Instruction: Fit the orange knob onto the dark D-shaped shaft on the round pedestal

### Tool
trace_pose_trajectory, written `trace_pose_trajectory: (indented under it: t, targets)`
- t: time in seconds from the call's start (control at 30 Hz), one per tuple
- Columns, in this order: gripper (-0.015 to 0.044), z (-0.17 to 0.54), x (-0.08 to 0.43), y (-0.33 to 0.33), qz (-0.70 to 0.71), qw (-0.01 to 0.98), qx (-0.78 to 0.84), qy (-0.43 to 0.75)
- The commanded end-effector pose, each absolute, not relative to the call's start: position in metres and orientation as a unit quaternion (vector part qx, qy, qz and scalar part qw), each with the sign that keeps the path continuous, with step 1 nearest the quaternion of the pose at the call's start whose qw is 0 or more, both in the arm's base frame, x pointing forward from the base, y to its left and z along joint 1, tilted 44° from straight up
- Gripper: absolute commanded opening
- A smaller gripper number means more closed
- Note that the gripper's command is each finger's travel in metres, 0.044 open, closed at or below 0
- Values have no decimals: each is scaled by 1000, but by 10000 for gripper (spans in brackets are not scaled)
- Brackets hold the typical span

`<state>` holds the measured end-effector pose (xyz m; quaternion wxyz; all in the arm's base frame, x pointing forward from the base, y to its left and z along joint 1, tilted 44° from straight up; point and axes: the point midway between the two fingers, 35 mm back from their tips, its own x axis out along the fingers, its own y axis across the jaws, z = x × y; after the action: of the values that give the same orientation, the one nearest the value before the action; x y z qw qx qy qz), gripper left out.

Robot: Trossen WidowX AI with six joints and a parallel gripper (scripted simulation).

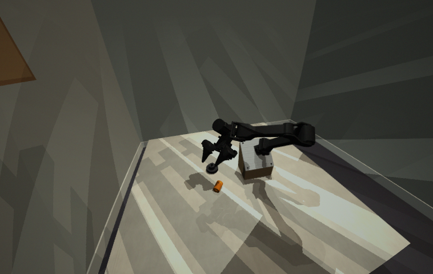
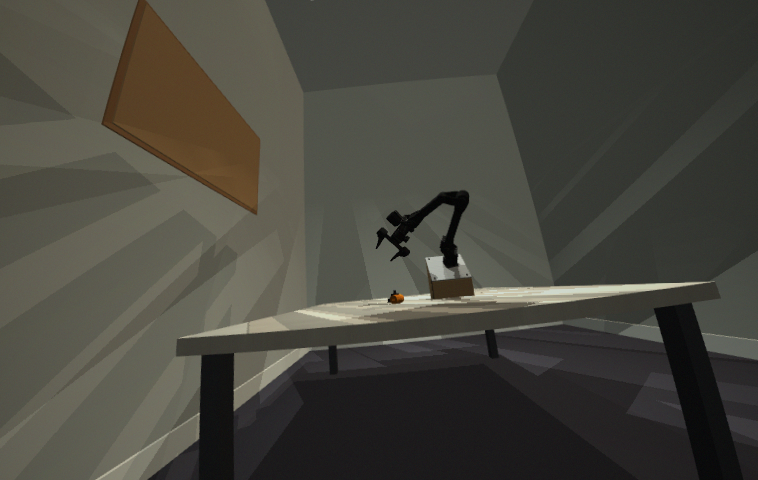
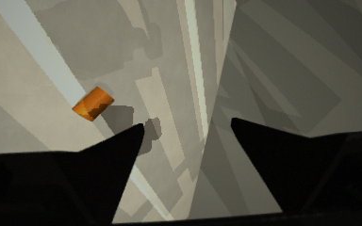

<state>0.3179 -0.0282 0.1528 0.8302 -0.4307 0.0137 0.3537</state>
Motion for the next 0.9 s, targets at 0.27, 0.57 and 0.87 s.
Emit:
trace_pose_trajectory:
  t: [0.27,0.57,0.87]
  targets:
    - [440,32,305,56,483,788,-7,383]
    - [440,32,305,56,483,788,-7,383]
    - [440,15,308,72,483,788,-6,382]
